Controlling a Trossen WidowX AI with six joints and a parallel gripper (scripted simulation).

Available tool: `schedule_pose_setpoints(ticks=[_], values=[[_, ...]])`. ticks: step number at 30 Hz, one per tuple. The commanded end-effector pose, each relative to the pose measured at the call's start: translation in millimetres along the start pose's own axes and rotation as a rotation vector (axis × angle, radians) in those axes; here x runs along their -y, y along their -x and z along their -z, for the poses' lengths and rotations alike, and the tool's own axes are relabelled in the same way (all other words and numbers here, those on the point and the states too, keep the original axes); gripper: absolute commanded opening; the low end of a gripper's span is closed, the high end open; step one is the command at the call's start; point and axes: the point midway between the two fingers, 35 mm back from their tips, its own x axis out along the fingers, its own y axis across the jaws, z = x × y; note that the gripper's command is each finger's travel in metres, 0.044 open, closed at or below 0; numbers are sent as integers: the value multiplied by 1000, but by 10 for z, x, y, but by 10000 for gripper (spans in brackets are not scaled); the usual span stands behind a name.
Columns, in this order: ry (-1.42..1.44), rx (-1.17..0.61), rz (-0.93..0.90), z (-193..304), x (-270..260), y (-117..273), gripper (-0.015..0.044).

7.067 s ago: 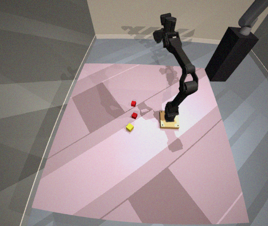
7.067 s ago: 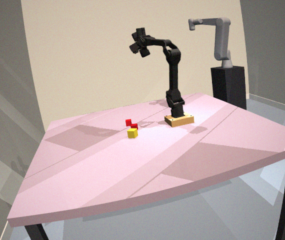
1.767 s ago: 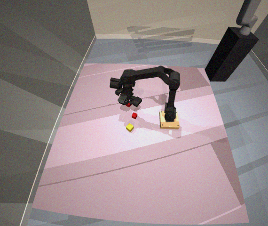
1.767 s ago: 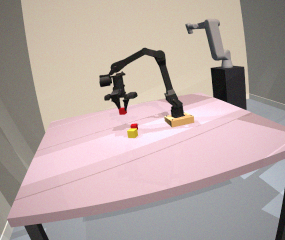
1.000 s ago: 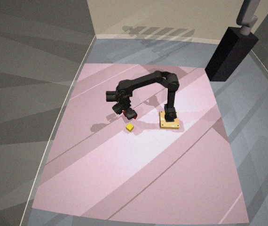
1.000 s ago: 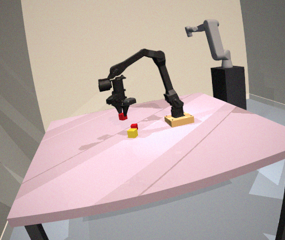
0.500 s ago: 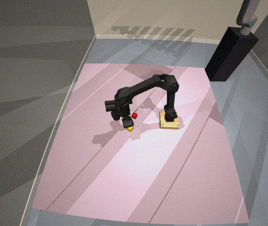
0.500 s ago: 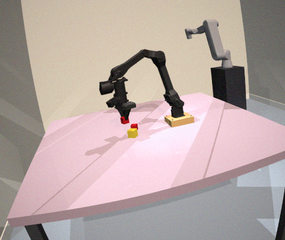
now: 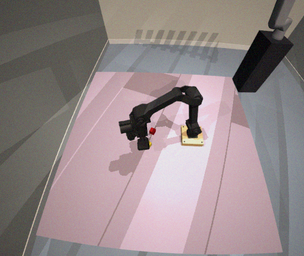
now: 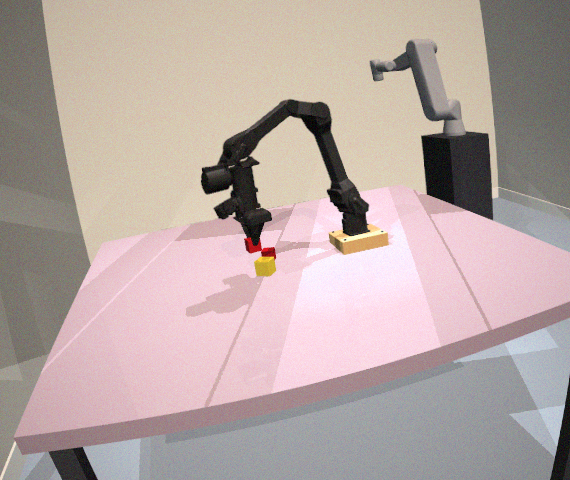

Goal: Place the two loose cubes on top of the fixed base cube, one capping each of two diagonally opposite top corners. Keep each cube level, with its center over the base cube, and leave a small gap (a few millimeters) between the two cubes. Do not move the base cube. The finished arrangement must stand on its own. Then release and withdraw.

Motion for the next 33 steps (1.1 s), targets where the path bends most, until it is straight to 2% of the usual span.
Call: schedule_pose_setpoints(ticks=[1, 20, 33], values=[[-8, 1, 3, -1, -5, -4, 105], [-11, 1, 3, 6, -15, -258, 105], [-8, 1, 3, 6, -15, -273, 105]])
